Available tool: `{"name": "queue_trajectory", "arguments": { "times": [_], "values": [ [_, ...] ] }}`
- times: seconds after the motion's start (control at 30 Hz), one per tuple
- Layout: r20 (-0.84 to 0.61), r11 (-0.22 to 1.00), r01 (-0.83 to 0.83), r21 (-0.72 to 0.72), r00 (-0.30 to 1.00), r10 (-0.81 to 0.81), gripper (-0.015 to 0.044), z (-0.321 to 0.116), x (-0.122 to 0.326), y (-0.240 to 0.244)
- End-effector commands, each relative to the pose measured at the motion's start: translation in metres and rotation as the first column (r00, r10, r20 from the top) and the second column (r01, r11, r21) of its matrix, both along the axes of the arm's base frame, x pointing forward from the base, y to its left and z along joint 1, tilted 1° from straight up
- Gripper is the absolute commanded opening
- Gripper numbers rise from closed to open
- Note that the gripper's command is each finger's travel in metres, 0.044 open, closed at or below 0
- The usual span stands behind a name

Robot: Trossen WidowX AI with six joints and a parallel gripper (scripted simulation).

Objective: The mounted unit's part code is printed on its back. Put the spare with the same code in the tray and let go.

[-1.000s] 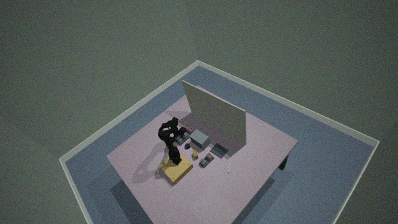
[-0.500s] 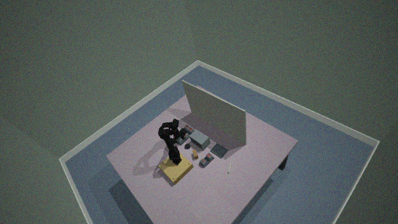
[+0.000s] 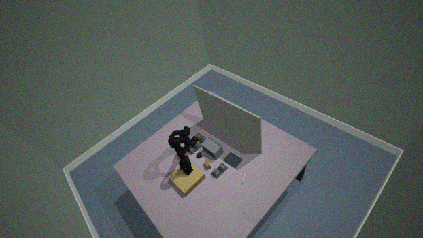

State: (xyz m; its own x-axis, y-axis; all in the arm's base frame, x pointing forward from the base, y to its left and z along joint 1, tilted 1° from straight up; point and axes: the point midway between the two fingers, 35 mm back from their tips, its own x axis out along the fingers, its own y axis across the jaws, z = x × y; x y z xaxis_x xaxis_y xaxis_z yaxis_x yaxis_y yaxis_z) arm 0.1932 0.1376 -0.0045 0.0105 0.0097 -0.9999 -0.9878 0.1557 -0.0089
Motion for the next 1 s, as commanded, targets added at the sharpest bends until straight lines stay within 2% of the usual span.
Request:
{"name": "queue_trajectory", "arguments": {
  "times": [0.0, 0.07, 0.33, 0.73, 0.97],
  "values": [
    [0.0, 1.0, 0.0, 0.0, 1.0, 0.0, 0.0043, 0.0, 0.0, 0.0],
    [0.0, 1.0, 0.0, 0.0, 1.0, 0.0, 0.0, 0.0, 0.0, 0.0],
    [0.0, 1.0, 0.0, 0.0, 1.0, 0.0, 0.0, 0.001, 0.0, 0.0],
    [-0.001, 1.0, 0.006, 0.004, 1.0, -0.006, 0.0, 0.075, 0.0, 0.0],
    [-0.001, 1.0, 0.006, 0.004, 1.0, -0.006, 0.0, 0.08, -0.001, 0.0]
  ]
}}
